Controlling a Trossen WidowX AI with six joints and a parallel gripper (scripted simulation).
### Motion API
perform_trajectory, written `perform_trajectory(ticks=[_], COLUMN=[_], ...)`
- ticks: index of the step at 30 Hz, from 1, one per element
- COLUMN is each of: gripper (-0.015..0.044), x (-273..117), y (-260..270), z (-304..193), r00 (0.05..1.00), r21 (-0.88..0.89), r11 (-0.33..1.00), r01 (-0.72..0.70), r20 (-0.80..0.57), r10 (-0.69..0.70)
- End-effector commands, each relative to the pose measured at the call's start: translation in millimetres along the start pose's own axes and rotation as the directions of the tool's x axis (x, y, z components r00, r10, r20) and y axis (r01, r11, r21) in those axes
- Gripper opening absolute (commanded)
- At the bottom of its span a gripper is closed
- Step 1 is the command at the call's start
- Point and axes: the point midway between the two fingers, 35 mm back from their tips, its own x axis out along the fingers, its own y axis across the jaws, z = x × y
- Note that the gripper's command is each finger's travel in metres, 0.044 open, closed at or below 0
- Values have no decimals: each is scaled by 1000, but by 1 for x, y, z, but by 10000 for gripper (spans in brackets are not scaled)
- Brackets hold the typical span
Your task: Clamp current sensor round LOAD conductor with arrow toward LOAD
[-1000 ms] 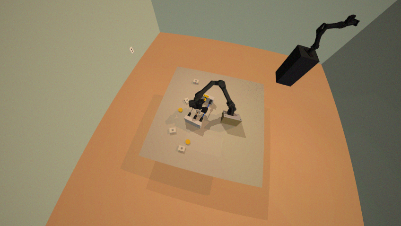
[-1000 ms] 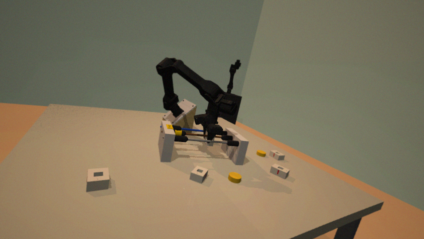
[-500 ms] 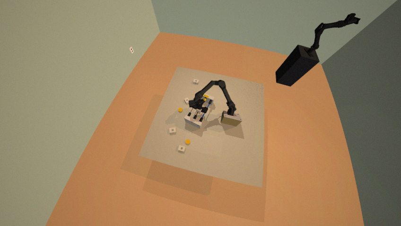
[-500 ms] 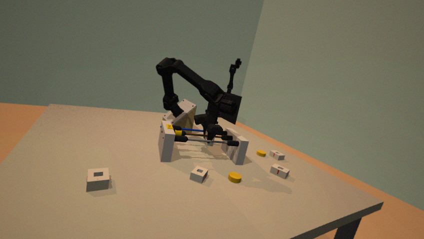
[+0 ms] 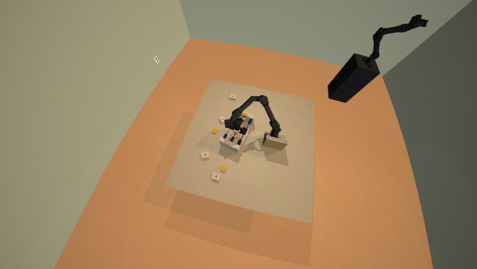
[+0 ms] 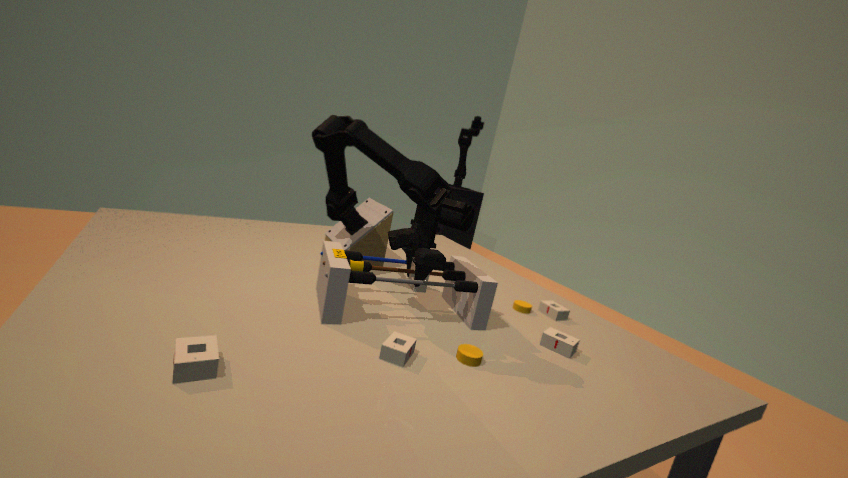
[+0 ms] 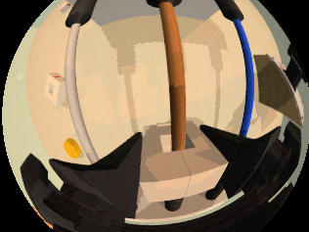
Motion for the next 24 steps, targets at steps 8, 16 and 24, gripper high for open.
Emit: perform_trajectory(ticks=[8, 16, 24], gripper=[274, 274, 431], x=[0, 0, 0], y=[0, 0, 0], z=[0, 0, 0], r00=[1000, 1000, 1000], r21=[1, 1, 1], r11=[1000, 1000, 1000], r01=[0, 0, 0], r20=[0, 0, 0], r10=[0, 0, 0])
